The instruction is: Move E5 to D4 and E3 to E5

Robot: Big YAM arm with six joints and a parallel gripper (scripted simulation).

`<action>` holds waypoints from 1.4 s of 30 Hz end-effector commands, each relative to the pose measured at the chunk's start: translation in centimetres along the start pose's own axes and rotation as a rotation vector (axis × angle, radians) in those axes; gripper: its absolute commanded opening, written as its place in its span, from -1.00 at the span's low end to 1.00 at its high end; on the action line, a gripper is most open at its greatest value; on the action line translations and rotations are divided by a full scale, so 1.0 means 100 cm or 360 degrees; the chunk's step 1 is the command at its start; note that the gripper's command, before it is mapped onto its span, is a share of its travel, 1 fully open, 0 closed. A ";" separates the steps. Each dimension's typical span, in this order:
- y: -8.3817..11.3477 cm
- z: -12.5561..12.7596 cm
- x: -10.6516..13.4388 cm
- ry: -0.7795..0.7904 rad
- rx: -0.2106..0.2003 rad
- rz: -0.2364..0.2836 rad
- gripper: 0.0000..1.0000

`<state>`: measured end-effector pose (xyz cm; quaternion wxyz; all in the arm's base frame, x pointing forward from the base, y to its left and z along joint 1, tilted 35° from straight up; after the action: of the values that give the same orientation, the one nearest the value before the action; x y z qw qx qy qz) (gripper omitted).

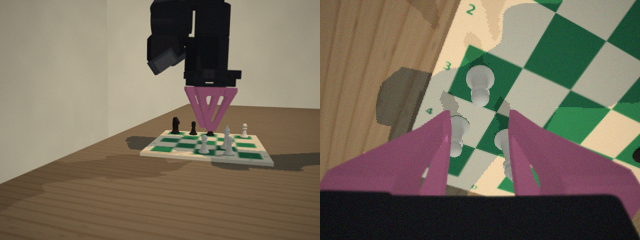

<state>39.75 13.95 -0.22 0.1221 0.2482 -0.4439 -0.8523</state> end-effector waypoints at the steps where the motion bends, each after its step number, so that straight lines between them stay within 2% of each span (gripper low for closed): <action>1: 0.004 0.007 -0.012 0.0035 0.0015 -0.0027 -0.35; 42: 0.004 0.006 -0.017 0.0038 0.0017 -0.0031 -0.35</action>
<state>39.74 13.96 -0.22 0.1221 0.2481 -0.4439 -0.8524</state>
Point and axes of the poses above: the point where the finger pads meet when closed, its own y axis back along the fingers, its own z axis across the jaws, x = y × z, the point moved 1 cm from there along y, back along the fingers, and after that the axes turned 1 degree about -y, right-handed, at the moved point
